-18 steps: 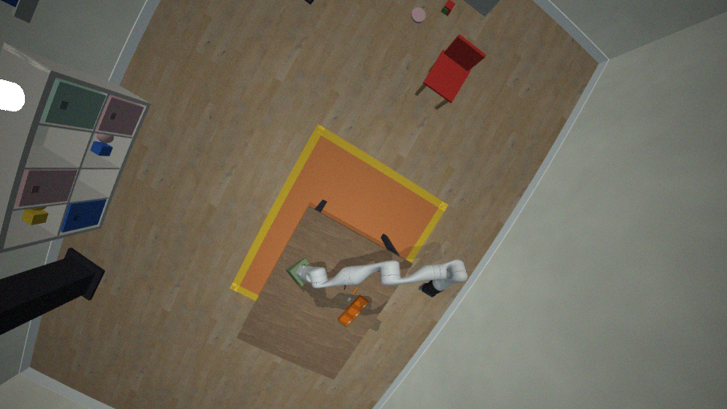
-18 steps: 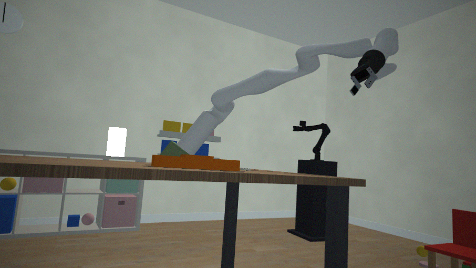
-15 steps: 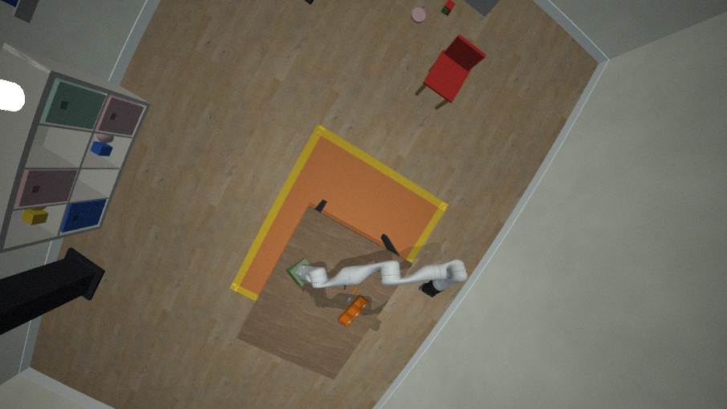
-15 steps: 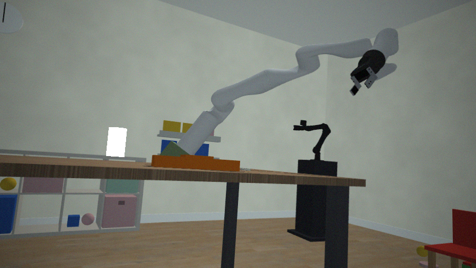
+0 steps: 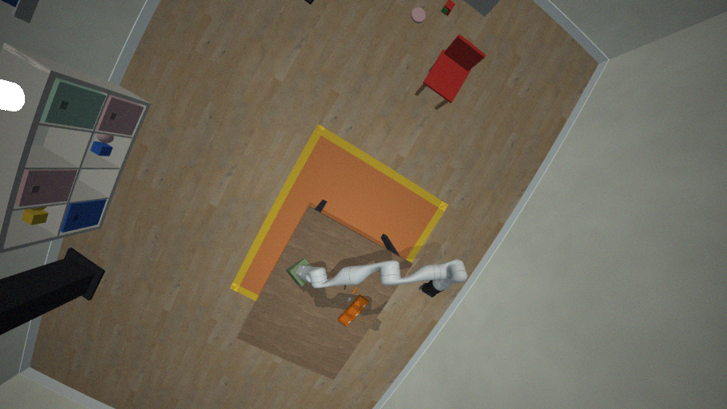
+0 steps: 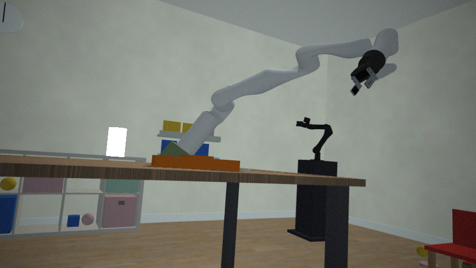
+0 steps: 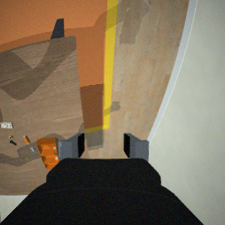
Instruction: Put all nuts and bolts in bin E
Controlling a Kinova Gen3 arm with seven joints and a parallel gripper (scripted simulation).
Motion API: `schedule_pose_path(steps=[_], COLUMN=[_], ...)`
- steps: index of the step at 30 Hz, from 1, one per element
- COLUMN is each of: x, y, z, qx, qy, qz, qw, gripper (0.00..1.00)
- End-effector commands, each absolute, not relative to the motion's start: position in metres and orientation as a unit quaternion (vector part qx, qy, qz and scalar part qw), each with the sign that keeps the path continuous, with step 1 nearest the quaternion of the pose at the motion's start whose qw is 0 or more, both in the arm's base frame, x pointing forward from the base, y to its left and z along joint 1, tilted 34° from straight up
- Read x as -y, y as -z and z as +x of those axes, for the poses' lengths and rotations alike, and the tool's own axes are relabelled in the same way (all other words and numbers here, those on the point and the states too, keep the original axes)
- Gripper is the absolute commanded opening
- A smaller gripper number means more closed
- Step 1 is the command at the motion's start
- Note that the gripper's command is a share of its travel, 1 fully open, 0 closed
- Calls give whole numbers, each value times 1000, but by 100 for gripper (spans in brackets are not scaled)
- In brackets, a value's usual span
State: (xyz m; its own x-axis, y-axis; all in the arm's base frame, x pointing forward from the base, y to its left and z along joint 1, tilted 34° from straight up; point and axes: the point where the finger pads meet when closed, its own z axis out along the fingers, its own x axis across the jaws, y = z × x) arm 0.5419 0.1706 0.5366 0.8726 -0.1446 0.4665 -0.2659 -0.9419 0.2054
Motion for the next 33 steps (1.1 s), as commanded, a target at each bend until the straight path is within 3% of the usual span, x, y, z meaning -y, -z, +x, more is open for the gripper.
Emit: schedule_pose_path(steps=[1,11,33], x=[-178,-213,-136], y=[-524,-469,-411], z=[544,559,555], qx=[106,106,-45], qy=[-228,-228,-130], qz=[959,959,982], qw=[133,133,132], gripper=[31,31,31])
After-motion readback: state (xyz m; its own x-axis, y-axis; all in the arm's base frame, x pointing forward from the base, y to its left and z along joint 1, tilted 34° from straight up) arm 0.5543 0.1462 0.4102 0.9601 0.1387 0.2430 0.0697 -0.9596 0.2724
